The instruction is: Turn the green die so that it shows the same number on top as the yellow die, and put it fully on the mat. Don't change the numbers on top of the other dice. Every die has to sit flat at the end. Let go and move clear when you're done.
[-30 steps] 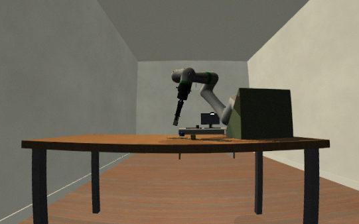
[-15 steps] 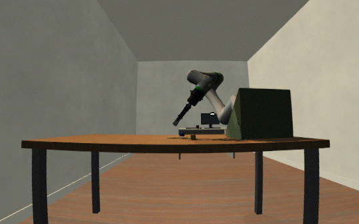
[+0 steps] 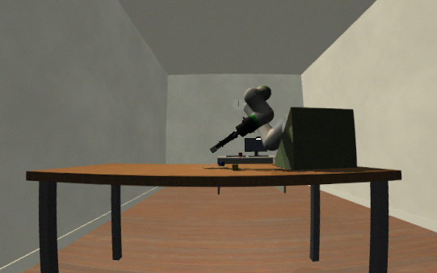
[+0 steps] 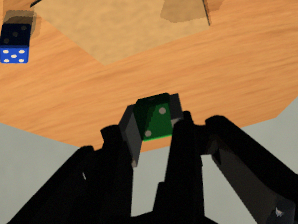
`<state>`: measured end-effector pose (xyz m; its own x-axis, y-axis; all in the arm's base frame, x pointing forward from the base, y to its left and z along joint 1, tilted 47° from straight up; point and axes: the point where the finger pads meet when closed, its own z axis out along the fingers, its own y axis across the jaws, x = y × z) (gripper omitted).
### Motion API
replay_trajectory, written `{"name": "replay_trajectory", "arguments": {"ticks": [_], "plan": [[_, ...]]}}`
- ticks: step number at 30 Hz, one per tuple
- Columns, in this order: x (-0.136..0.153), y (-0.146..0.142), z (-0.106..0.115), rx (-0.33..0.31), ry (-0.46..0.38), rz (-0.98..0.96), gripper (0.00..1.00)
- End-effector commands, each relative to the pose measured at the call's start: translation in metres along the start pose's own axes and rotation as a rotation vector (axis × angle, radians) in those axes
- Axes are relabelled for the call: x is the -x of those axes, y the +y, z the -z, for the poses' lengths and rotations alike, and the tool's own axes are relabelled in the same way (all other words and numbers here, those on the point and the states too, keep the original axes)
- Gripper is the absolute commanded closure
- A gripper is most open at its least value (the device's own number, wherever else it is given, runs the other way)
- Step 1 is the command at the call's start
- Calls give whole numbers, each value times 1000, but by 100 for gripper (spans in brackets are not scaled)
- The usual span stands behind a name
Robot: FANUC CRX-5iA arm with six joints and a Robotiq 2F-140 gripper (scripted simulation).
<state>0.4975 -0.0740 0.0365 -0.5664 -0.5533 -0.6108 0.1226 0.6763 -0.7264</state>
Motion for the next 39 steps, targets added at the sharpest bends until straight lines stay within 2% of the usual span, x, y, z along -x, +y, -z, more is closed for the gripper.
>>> {"name": "replay_trajectory", "arguments": {"ticks": [1,12,25,39], "plan": [[-4,-1,0,-29,-102,-8,84],[-9,-1,-3,-32,-100,-8,84],[-43,-1,-25,-32,-100,-8,84],[-63,-1,-38,-32,-100,-8,84]]}}
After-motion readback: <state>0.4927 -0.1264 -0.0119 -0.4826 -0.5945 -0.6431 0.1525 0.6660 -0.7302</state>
